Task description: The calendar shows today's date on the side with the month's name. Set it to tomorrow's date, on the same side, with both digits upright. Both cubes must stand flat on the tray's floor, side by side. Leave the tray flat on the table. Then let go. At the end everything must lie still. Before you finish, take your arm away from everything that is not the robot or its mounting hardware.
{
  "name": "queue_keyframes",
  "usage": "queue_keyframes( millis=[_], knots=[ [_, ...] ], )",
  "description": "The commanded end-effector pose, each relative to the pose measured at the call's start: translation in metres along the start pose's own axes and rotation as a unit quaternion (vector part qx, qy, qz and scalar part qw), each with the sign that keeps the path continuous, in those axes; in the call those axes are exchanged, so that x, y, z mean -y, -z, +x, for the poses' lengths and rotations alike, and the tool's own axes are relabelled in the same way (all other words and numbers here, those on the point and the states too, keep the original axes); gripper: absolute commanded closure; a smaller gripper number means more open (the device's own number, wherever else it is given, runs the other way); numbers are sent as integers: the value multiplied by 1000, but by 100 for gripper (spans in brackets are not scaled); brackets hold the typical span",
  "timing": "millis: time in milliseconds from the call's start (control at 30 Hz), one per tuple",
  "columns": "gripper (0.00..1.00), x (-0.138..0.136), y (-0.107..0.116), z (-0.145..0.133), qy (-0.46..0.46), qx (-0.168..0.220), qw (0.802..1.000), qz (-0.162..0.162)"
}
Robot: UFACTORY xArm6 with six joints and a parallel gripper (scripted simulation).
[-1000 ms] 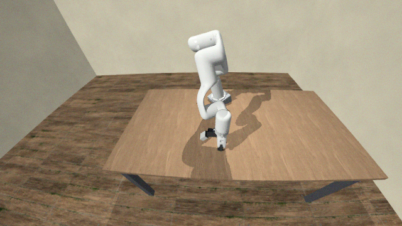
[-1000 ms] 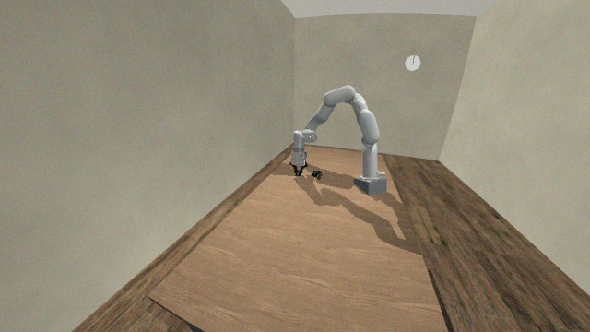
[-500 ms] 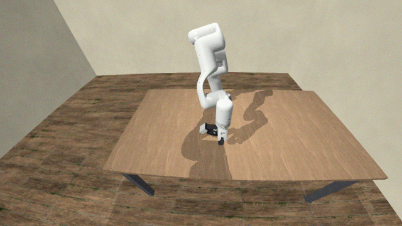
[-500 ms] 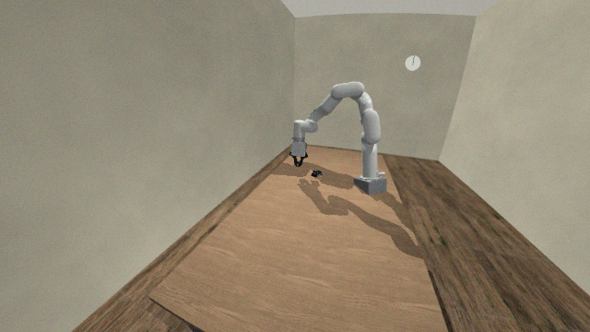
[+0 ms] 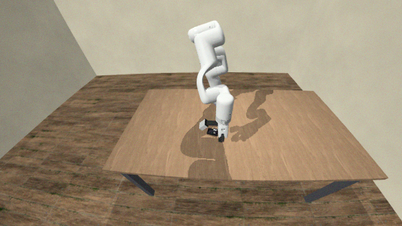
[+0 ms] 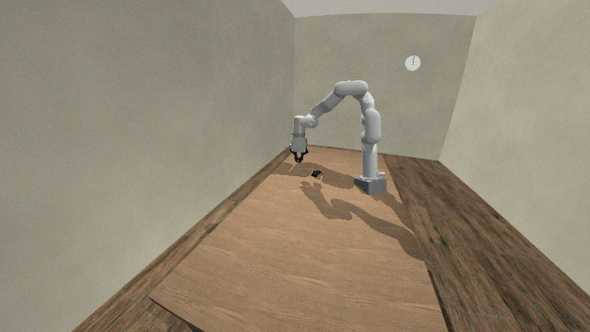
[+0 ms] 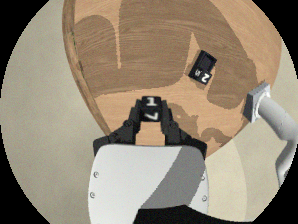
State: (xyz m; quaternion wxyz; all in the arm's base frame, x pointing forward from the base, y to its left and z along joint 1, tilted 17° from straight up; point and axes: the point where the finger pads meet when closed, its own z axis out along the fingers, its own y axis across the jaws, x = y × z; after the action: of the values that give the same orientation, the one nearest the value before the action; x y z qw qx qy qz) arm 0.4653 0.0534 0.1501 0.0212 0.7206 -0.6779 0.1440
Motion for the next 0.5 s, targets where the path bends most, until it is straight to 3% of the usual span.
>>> queue_keyframes(
  millis=[0, 233, 467],
  knots=[
    [73, 2, 2, 0, 0, 0, 1000, 3],
    [73, -1, 3, 2, 28, 0, 1000, 3],
    [73, -8, 5, 7, 111, 0, 994, 3]
  ],
)
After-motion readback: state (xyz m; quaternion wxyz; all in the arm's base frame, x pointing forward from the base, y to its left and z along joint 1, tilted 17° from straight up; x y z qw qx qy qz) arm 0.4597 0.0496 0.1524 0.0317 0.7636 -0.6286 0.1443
